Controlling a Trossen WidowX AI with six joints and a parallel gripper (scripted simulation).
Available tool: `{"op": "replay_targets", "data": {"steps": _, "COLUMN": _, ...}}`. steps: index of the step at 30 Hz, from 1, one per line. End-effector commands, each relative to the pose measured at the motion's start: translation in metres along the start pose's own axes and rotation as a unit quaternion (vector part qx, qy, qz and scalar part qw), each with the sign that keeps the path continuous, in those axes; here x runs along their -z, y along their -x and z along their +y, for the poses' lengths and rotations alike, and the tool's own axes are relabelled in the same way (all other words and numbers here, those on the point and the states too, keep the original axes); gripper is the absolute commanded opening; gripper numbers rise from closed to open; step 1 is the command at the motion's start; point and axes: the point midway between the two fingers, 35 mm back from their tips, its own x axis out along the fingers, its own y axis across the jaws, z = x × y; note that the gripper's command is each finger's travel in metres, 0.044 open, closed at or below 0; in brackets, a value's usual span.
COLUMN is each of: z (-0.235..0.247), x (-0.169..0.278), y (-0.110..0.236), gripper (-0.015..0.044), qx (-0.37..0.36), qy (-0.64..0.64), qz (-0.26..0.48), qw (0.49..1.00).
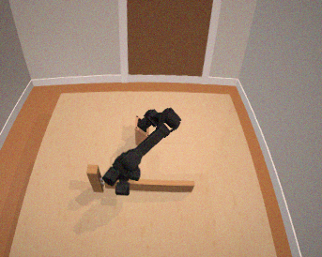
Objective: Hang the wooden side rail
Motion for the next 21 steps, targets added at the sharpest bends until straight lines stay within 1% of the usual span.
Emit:
{"op": "replay_targets", "data": {"steps": 1, "z": -0.0002, "x": 0.0041, "y": 0.0035, "gripper": 0.0000, "qx": 0.004, "qy": -0.002, "qz": 0.002, "qw": 1.000}}
{"op": "replay_targets", "data": {"steps": 21, "z": -0.0003, "x": 0.0062, "y": 0.0042, "gripper": 0.0000, "qx": 0.004, "qy": -0.002, "qz": 0.002, "qw": 1.000}}
